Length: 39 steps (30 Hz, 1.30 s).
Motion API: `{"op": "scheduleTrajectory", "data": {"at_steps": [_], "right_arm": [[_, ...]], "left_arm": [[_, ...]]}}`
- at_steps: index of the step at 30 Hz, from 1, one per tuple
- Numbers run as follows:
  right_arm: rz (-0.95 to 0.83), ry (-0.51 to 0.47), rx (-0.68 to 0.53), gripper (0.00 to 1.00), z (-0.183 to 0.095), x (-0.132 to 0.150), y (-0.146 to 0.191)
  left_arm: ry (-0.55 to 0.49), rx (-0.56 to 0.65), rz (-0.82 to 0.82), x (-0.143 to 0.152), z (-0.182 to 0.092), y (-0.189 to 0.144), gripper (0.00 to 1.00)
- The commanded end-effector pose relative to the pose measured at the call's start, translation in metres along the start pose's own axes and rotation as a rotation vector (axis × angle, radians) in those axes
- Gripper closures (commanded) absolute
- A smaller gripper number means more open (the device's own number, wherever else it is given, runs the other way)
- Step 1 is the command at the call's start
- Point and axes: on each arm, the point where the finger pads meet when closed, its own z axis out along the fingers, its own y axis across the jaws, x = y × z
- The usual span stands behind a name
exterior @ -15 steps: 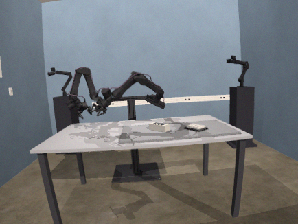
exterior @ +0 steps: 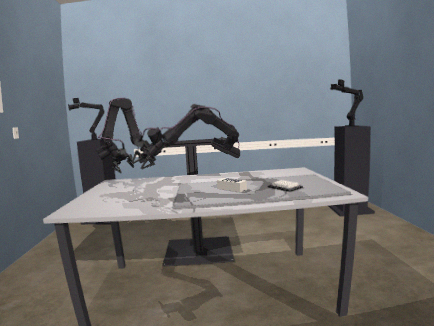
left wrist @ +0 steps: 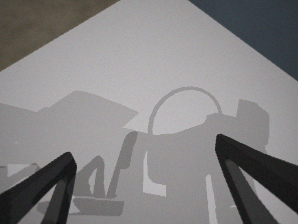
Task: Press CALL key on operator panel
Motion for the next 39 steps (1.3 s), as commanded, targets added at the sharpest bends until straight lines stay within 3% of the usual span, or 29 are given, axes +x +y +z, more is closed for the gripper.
{"op": "scheduleTrajectory", "data": {"at_steps": [1,10,17,19,26,32,34,36,39], "right_arm": [[-0.005,0.002,0.008,0.0,-0.002,0.0,-0.002],[0.031,0.084,-0.042,0.0,0.011,0.004,-0.007],[-0.027,0.136,-0.157,0.0,0.048,-0.029,-0.004],[-0.027,0.136,-0.157,0.0,0.048,-0.029,-0.004],[-0.112,0.183,-0.212,0.0,0.083,-0.076,0.008],[-0.19,0.199,-0.215,0.0,0.107,-0.123,0.027],[-0.214,0.198,-0.209,0.0,0.113,-0.14,0.036],[-0.214,0.198,-0.209,0.0,0.113,-0.14,0.036],[-0.243,0.196,-0.177,0.0,0.123,-0.172,0.051]], "left_arm": [[-0.026,0.007,-0.005,-0.013,-0.005,-0.004,0.0],[-0.079,-0.12,-0.16,-0.018,-0.024,0.024,0.0],[-0.051,-0.355,-0.388,0.032,-0.085,0.082,0.0],[-0.051,-0.355,-0.388,0.032,-0.085,0.082,0.0],[0.018,-0.594,-0.554,0.098,-0.155,0.143,0.0],[0.041,-0.746,-0.668,0.133,-0.206,0.185,0.0],[0.041,-0.792,-0.715,0.139,-0.217,0.198,0.0],[0.041,-0.792,-0.715,0.139,-0.217,0.198,0.0],[0.043,-0.839,-0.76,0.151,-0.233,0.212,0.0]]}}
